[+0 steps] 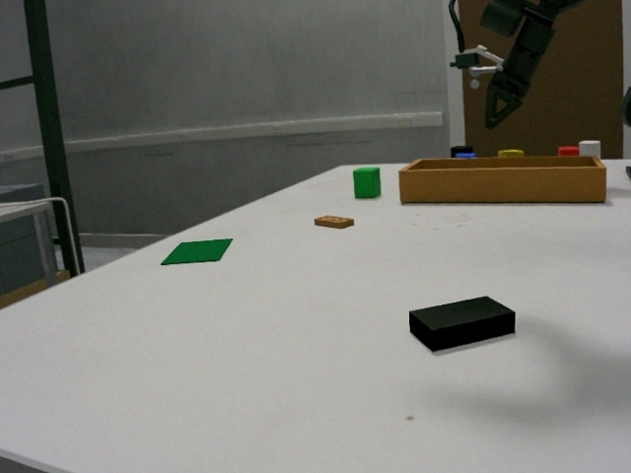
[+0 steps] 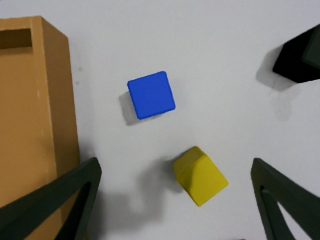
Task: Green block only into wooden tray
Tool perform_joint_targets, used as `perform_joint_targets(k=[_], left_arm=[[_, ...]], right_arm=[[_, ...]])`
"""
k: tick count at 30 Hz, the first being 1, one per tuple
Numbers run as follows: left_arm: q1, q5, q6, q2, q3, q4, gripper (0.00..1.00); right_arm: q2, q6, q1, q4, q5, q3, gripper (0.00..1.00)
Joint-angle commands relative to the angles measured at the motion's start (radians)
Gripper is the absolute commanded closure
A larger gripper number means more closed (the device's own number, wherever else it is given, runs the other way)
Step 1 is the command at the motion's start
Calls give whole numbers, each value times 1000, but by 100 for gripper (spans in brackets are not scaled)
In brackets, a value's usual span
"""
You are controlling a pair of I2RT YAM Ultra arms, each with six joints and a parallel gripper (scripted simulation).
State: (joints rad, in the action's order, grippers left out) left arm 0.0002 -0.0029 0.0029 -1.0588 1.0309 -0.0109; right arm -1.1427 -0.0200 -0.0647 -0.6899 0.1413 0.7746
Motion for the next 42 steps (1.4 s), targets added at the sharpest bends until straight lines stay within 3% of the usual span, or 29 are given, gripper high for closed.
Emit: perform_joint_targets(k=[1,15,20,28,42], left_arm=[[0,2,-1,6,8,5,0],[0,2,-1,6,8,5,0],[0,2,-1,6,8,5,0],[0,2,-1,6,8,5,0],[0,2,-1,6,8,5,0]], right_arm=[[-26,-33,-14,54,-18,52,0],[-37,-35,-16,57,-20,60,0],[-59,-59,67,80,-31,72,0],[-193,-49,310,118,-16,164,0],[-320,-33,419,132,-18,265,0]])
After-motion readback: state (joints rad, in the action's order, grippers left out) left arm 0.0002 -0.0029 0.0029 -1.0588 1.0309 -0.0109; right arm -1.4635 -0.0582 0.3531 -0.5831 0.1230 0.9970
